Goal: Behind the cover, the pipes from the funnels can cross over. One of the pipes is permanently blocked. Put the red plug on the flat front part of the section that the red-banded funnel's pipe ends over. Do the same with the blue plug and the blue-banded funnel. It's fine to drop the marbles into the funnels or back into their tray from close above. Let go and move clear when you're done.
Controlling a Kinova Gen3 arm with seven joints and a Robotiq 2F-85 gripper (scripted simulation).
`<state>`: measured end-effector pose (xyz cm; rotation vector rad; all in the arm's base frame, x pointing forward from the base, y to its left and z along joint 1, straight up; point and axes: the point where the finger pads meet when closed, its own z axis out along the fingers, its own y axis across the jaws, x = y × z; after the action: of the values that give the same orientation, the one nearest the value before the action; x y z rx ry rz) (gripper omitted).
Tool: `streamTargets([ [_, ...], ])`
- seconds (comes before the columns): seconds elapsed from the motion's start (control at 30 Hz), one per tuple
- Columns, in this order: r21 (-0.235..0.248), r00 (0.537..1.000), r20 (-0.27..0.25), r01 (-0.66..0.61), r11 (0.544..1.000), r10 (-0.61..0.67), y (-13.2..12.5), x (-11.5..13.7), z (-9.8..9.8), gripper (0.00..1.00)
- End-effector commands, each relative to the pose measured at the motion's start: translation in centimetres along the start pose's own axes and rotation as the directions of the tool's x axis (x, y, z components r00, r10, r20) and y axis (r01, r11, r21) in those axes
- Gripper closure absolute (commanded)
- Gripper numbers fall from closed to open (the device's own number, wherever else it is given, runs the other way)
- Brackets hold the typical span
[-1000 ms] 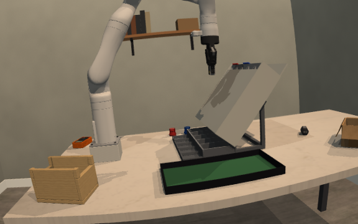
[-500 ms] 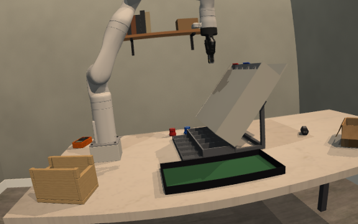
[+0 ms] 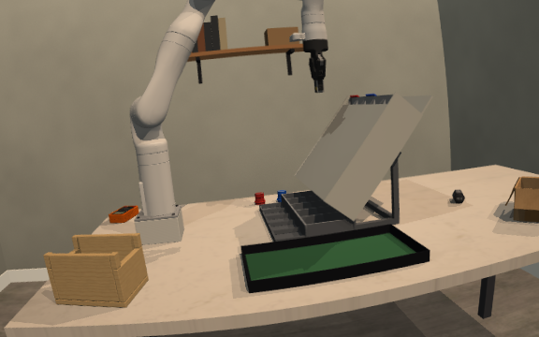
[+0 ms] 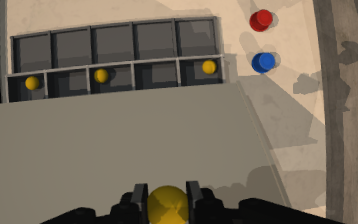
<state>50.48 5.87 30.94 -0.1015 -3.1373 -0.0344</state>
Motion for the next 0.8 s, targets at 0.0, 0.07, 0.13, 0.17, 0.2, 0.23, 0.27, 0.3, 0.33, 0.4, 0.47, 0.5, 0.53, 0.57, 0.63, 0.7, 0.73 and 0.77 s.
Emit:
streamTargets([
  [0.0,-0.002,1.0,-0.001,-0.001,1.0,0.001,0.4,-7.0,0.0,1.0],
  [0.07,-0.002,1.0,-0.001,-0.001,1.0,0.001,0.6,-8.6,-0.2,1.0],
  [0.13,-0.002,1.0,-0.001,-0.001,1.0,0.001,0.7,-10.7,-0.3,1.0],
  [0.17,-0.002,1.0,-0.001,-0.001,1.0,0.001,0.8,-11.7,-0.3,1.0],
  [0.2,-0.002,1.0,-0.001,-0.001,1.0,0.001,0.8,-12.7,-0.2,1.0],
  [0.23,-0.002,1.0,-0.001,-0.001,1.0,0.001,0.8,-13.7,-0.1,1.0],
  [0.27,-0.002,1.0,-0.001,-0.001,1.0,0.001,0.8,-14.6,0.1,1.0],
  [0.3,-0.002,1.0,-0.001,-0.001,1.0,0.001,0.8,-14.6,0.1,1.0],
  [0.33,-0.002,1.0,-0.001,-0.001,1.0,0.001,0.8,-14.6,0.1,1.0],
  [0.4,-0.002,1.0,-0.001,-0.001,1.0,0.001,0.8,-14.6,0.1,1.0],
  [0.47,-0.002,1.0,-0.001,-0.001,1.0,0.001,0.8,-14.6,0.1,1.0],
  [0.5,0.031,0.999,0.0,0.035,0.999,-0.035,0.8,-16.4,0.1,1.0],
  [0.53,0.031,0.999,0.0,0.035,0.999,-0.035,0.8,-16.4,0.1,1.0],
  [0.57,0.031,0.999,0.0,0.035,0.999,-0.035,0.8,-16.4,0.1,1.0],
  [0.63,0.031,0.999,0.0,0.035,0.999,-0.035,0.8,-16.4,0.1,1.0],
  [0.7,0.031,0.999,0.0,0.035,0.999,-0.035,0.8,-16.4,0.1,1.0],
  [0.73,0.031,0.999,0.0,0.035,0.999,-0.035,0.8,-16.4,0.1,1.0],
  [0.77,0.031,0.999,0.0,0.035,0.999,-0.035,0.8,-16.4,0.1,1.0],
])
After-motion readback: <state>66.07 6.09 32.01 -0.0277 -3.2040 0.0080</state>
